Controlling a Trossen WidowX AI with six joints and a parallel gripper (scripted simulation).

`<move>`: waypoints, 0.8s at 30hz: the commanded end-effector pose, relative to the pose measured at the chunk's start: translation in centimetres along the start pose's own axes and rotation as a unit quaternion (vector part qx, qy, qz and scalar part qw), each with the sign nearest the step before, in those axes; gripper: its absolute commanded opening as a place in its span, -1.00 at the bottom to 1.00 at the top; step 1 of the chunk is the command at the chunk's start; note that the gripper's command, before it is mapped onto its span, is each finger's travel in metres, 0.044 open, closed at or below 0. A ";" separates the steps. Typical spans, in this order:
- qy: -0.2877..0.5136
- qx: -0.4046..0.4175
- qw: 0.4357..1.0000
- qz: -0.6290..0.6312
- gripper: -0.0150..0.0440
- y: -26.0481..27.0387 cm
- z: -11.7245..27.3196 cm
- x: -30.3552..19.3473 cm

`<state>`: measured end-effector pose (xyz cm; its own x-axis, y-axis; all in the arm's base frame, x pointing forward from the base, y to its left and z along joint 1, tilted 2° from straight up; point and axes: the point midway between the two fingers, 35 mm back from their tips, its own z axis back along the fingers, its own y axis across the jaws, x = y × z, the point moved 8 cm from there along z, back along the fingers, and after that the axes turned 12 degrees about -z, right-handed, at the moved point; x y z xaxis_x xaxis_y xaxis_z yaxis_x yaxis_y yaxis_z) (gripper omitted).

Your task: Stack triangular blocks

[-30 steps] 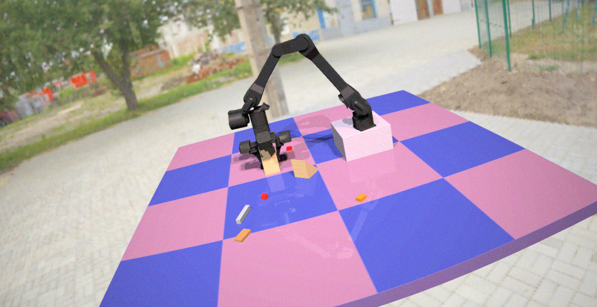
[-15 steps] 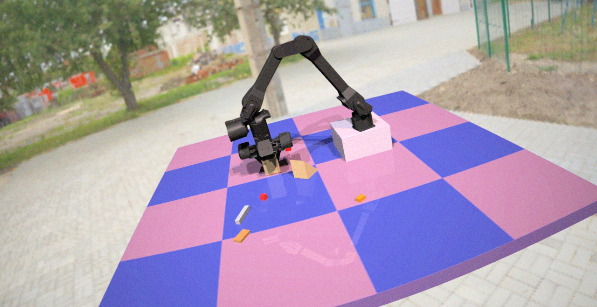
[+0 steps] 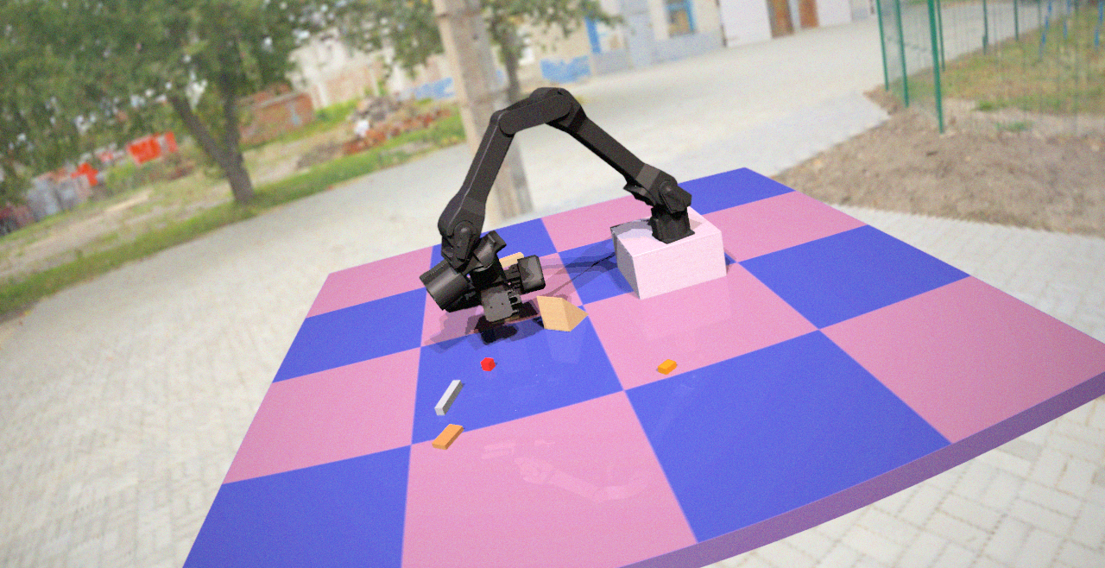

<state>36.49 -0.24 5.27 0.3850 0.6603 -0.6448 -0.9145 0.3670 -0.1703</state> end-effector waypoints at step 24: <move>0.021 -0.004 1.000 0.000 1.00 0.2 0.1 0.7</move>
<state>36.66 0.33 4.93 0.3836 0.6295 -0.6757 -0.9138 0.3642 -0.1795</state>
